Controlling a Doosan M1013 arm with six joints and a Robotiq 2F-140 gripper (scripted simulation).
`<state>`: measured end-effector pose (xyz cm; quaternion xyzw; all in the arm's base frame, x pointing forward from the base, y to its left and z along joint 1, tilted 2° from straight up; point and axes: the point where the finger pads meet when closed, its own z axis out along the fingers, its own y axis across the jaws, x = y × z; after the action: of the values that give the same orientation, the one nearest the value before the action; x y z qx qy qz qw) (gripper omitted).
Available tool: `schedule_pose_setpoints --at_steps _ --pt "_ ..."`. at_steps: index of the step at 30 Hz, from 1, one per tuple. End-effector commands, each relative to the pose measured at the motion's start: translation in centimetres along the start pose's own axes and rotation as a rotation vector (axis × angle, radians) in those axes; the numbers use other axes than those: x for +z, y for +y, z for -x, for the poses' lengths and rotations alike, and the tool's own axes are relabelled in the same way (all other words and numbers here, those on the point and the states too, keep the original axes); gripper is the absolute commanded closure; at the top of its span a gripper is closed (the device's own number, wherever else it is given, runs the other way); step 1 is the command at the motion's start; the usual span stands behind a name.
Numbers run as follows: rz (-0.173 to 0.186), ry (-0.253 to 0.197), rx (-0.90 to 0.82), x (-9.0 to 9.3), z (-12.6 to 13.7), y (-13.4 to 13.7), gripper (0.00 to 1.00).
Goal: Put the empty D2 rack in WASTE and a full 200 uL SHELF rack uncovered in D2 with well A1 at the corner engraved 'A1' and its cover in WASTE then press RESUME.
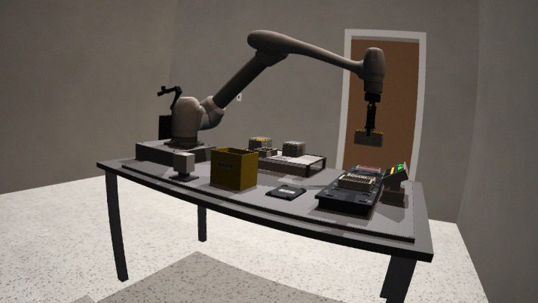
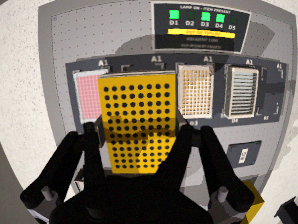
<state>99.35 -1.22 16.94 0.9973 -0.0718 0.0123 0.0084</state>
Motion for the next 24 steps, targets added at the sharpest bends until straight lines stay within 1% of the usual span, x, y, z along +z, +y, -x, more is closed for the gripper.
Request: schedule_pose_setpoints --at_steps 1,16,18,24 --pt "0.0 0.0 0.0 -0.1 0.0 0.0 1.0" --pt "0.0 0.0 0.0 -2.6 0.0 0.0 1.0" --pt "0.0 0.0 0.0 -2.6 0.0 0.0 1.0" --pt "0.0 0.0 0.0 -3.6 0.0 0.0 1.0"
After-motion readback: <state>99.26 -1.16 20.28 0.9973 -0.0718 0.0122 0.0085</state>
